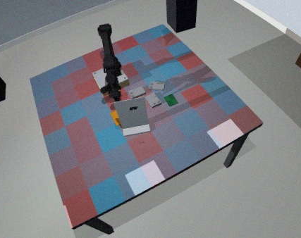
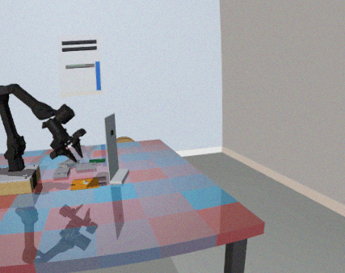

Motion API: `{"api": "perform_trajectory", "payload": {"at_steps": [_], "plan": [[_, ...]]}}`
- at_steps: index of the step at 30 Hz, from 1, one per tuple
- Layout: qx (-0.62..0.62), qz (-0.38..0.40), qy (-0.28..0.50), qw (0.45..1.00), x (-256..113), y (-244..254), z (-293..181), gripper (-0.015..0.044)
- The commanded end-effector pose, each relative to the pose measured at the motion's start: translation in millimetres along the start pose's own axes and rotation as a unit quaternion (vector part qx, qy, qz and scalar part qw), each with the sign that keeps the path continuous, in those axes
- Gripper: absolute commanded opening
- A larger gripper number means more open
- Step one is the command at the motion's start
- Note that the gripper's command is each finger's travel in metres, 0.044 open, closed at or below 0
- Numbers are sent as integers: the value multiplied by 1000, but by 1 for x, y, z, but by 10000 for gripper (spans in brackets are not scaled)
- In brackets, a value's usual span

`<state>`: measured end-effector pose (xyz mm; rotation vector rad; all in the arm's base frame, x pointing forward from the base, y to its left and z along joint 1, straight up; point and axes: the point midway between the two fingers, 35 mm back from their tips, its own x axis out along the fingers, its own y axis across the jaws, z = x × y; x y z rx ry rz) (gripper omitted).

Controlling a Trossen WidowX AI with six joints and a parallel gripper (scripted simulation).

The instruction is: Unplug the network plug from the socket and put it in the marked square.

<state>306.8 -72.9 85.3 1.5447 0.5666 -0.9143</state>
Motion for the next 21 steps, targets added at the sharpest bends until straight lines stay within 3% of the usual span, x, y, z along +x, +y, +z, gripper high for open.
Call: {"api": "perform_trajectory", "payload": {"at_steps": [1,21], "plan": [[-1,6,0,1000,-8,6,0,156],[0,3,0,1000,-45,36,0,156]]}}
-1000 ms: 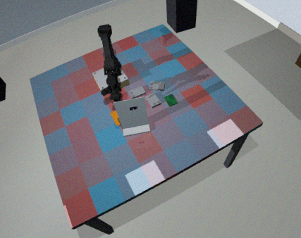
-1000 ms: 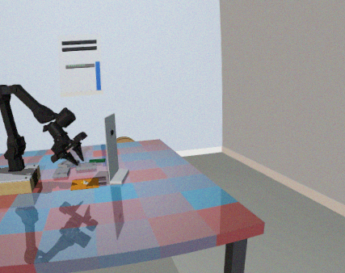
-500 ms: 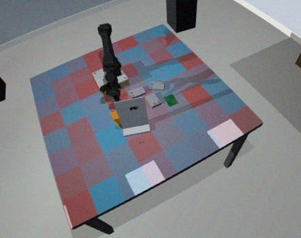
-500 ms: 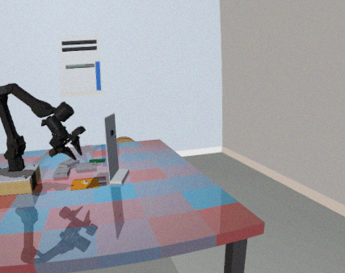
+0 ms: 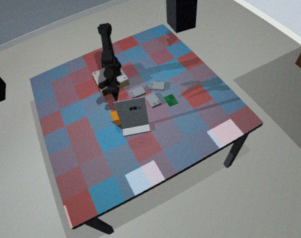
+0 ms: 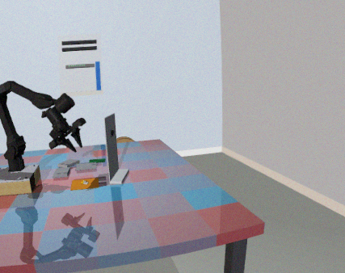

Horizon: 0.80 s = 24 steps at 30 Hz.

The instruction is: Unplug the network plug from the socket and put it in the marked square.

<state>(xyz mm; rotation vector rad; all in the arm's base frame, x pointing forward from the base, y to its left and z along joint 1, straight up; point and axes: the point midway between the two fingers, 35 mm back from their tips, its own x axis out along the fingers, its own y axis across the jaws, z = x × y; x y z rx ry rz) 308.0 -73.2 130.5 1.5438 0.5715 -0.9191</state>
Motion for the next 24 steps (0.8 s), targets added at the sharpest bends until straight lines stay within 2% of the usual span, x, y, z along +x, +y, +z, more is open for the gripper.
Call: {"api": "perform_trajectory", "payload": {"at_steps": [1,19,24], "plan": [[0,6,0,1000,-12,10,0,156],[-1,9,0,1000,-64,37,0,156],[-1,9,0,1000,-64,37,0,287]]}}
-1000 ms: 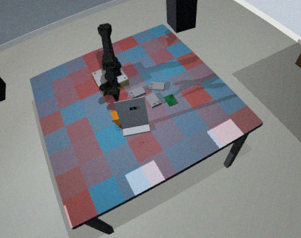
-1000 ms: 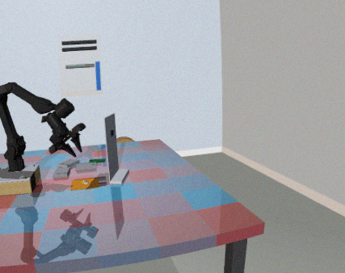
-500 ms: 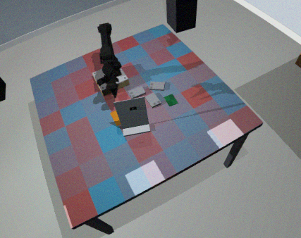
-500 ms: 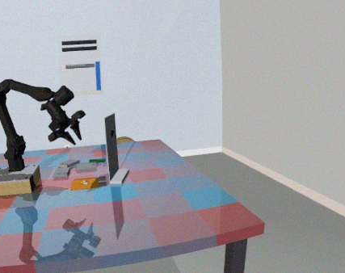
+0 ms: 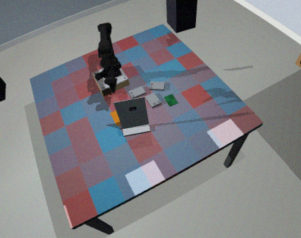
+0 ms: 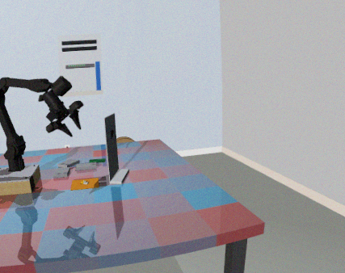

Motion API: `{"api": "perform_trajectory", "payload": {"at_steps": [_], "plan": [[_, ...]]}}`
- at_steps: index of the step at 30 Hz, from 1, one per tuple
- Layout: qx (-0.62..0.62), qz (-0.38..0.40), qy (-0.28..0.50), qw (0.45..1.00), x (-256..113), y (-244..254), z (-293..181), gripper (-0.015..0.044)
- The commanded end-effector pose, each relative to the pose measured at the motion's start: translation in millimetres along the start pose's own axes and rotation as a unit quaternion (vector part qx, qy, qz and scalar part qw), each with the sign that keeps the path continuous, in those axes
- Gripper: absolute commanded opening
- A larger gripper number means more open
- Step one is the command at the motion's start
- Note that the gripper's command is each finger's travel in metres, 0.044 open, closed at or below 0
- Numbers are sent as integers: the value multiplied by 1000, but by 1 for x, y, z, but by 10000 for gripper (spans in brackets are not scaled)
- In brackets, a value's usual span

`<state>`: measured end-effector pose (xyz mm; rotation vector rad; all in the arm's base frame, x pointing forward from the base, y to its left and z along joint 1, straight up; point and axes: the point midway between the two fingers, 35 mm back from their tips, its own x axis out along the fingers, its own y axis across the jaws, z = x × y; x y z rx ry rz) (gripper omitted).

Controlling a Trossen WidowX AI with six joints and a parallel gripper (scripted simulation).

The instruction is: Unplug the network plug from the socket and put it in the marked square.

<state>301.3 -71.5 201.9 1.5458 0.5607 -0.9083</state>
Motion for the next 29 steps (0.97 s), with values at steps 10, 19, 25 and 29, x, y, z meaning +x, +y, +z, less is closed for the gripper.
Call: {"api": "perform_trajectory", "payload": {"at_steps": [10,19,25,29], "plan": [[-1,2,0,1000,-2,1,0,440],[-1,2,0,1000,-2,1,0,440],[-1,2,0,1000,-2,1,0,440],[-1,2,0,1000,-2,1,0,440]]}}
